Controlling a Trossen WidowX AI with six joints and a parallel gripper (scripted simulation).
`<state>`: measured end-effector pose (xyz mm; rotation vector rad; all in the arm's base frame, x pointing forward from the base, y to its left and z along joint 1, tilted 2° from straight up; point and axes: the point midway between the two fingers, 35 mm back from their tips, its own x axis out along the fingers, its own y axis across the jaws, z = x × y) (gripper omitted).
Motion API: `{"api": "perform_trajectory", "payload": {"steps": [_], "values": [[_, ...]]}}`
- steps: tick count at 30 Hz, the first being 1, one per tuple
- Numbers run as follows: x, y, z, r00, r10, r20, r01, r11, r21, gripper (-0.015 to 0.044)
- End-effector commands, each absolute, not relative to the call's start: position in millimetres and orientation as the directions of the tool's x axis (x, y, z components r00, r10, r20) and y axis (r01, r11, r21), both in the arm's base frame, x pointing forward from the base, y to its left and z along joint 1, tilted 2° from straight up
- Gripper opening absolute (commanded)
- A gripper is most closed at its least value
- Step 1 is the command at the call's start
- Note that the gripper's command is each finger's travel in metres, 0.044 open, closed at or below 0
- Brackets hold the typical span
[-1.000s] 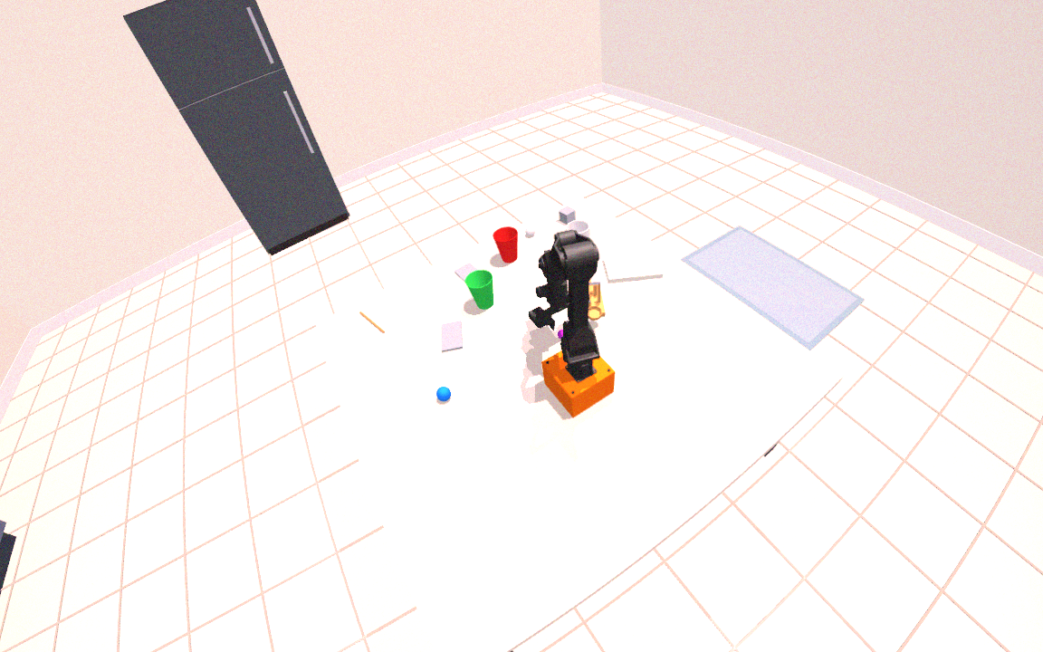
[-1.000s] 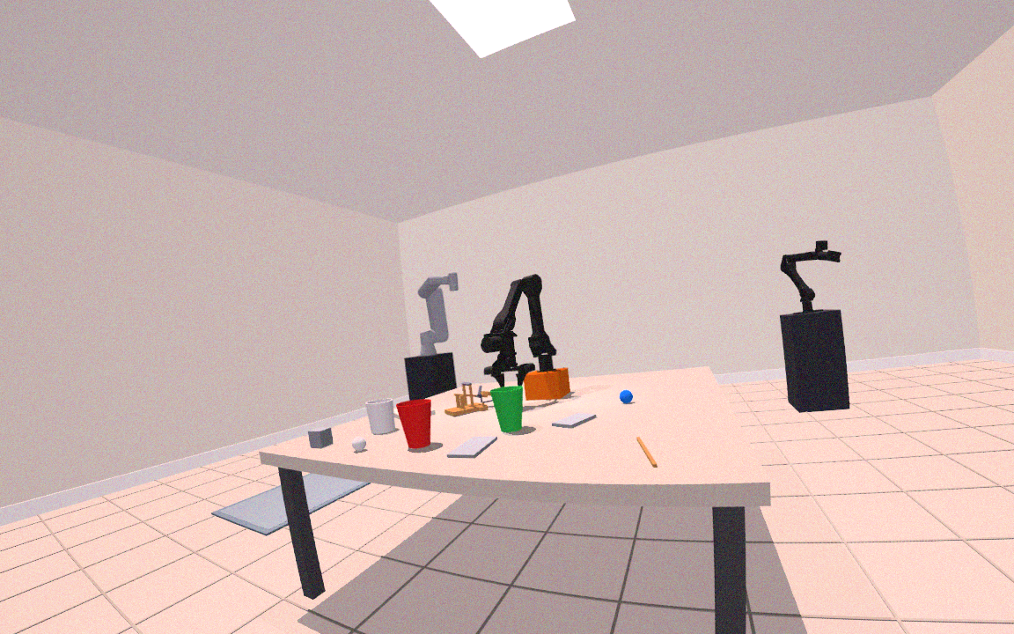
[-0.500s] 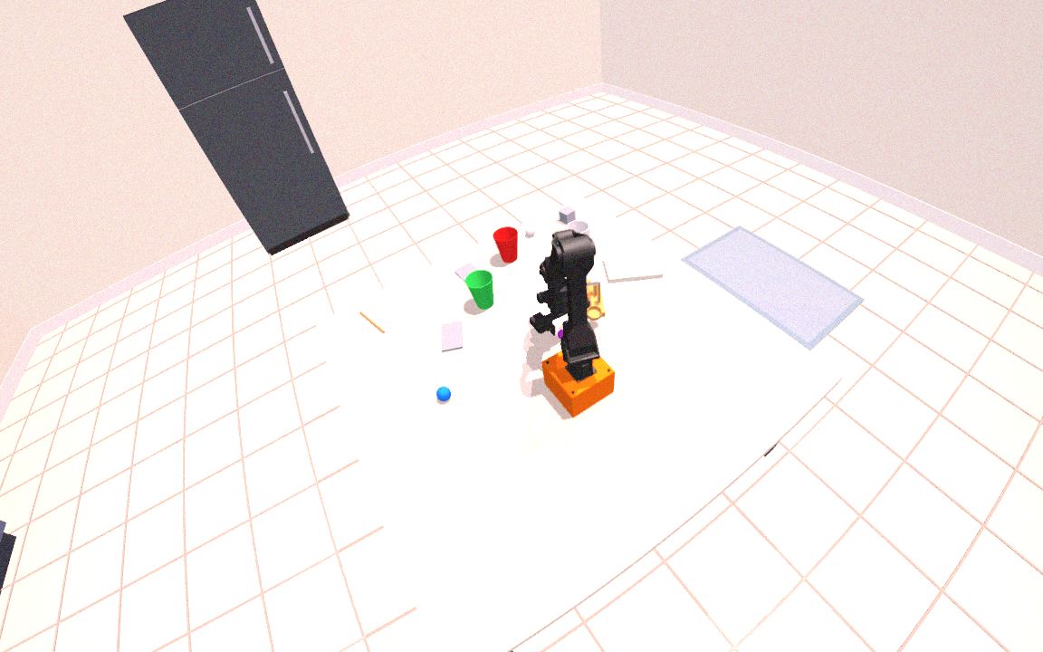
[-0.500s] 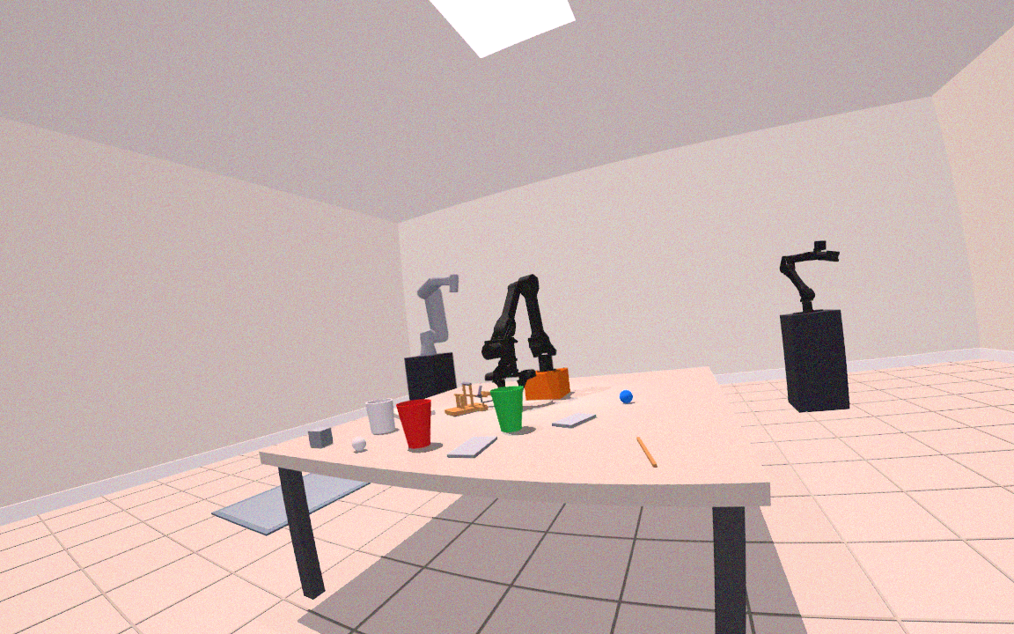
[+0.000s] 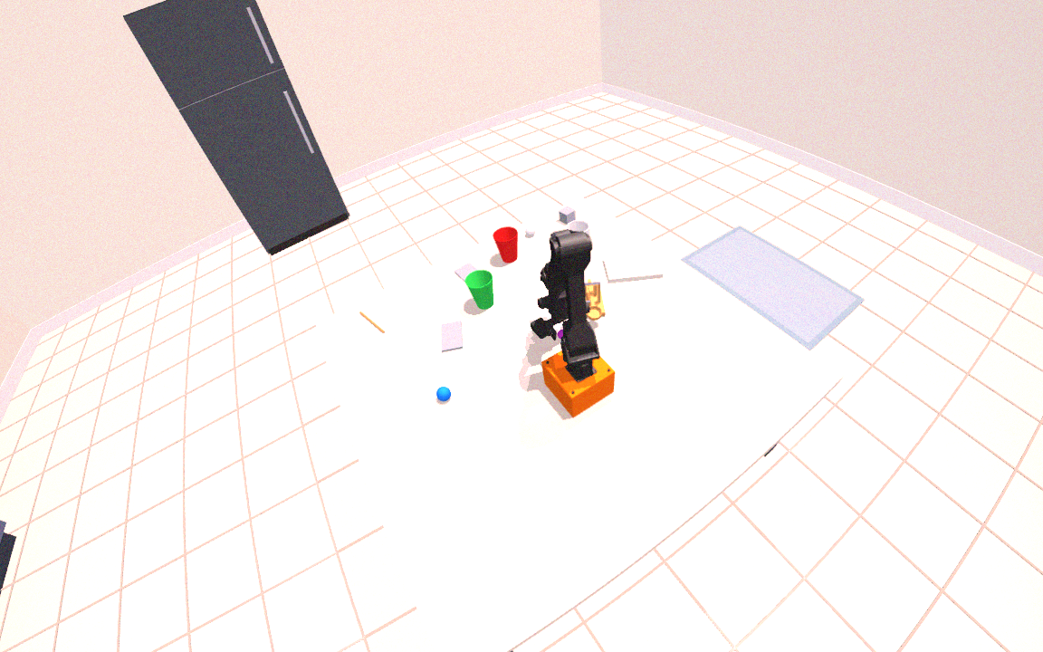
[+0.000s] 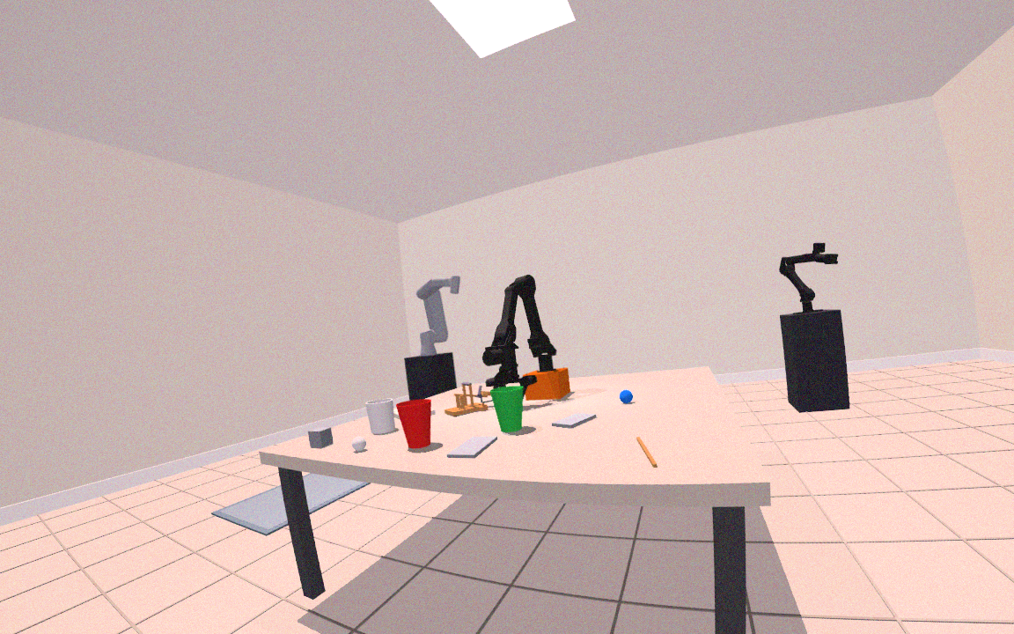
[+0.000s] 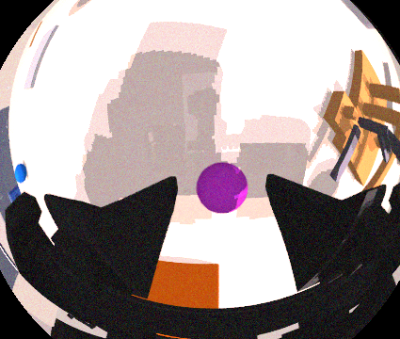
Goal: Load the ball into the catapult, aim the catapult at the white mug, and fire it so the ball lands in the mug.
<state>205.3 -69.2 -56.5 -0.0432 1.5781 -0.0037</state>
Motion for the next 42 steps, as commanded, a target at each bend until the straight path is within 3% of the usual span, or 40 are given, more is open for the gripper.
{"api": "perform_trajectory", "payload": {"steps": [1, 5, 10, 14, 34, 42], "values": [[203.4, -68.5, -59.2, -0.011, -0.028, -1.000, -0.030, 0.999, -0.027, 0.0247], [203.4, -68.5, -59.2, -0.011, -0.028, -1.000, -0.030, 0.999, -0.027, 0.0142], [203.4, -68.5, -59.2, -0.011, -0.028, -1.000, -0.030, 0.999, -0.027, 0.0109], [205.5, -68.9, -51.6, -0.011, -0.028, -1.000, -0.030, 0.999, -0.027, 0.0004], [200.7, -63.6, 63.8, -0.010, -0.027, -1.000, -0.030, 0.999, -0.027, 0.0000], [201.7, -71.4, 67.2, -0.035, -0.025, -0.999, 0.010, 1.000, -0.025, 0.0000]]}}
